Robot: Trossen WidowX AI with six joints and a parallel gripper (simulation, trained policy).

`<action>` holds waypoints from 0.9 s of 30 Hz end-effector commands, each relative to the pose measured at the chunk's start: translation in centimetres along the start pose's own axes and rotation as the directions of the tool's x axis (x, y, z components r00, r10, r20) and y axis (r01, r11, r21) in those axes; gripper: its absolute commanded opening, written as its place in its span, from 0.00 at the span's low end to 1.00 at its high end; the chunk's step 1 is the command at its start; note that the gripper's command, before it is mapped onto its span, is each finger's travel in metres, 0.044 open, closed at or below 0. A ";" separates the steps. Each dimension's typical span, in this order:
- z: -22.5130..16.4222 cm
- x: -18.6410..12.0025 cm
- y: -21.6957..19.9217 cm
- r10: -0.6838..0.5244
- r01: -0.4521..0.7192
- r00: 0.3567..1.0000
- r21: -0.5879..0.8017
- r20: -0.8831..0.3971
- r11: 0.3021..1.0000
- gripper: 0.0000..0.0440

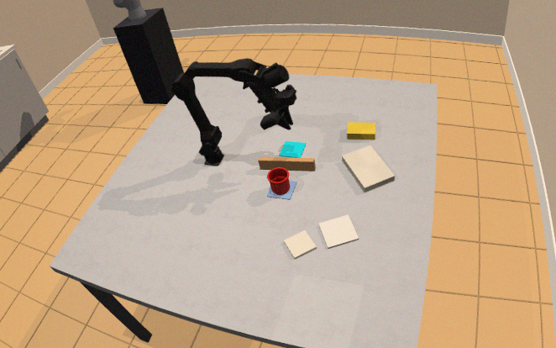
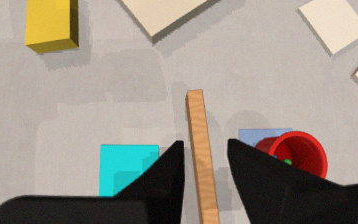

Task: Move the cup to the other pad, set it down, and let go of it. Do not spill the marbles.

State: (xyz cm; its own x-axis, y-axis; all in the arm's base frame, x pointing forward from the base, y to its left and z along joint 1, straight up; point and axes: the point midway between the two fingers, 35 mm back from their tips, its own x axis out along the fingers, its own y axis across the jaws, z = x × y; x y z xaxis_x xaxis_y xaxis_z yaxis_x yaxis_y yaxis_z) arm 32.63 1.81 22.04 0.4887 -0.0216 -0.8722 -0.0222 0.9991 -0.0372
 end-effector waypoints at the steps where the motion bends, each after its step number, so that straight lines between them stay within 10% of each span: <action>1: -0.2 0.4 -0.5 -0.014 0.013 0.998 -0.019 -0.054 1.000 0.27; 27: -3.4 3.8 -5.1 -0.061 -0.011 0.916 -0.178 -0.397 0.984 0.31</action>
State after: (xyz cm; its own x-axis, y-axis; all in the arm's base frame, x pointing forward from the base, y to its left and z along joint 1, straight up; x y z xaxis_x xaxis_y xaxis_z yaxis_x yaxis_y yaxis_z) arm 31.64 -2.89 17.74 0.1323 -0.0889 -0.9872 -0.1667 0.9798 -0.1106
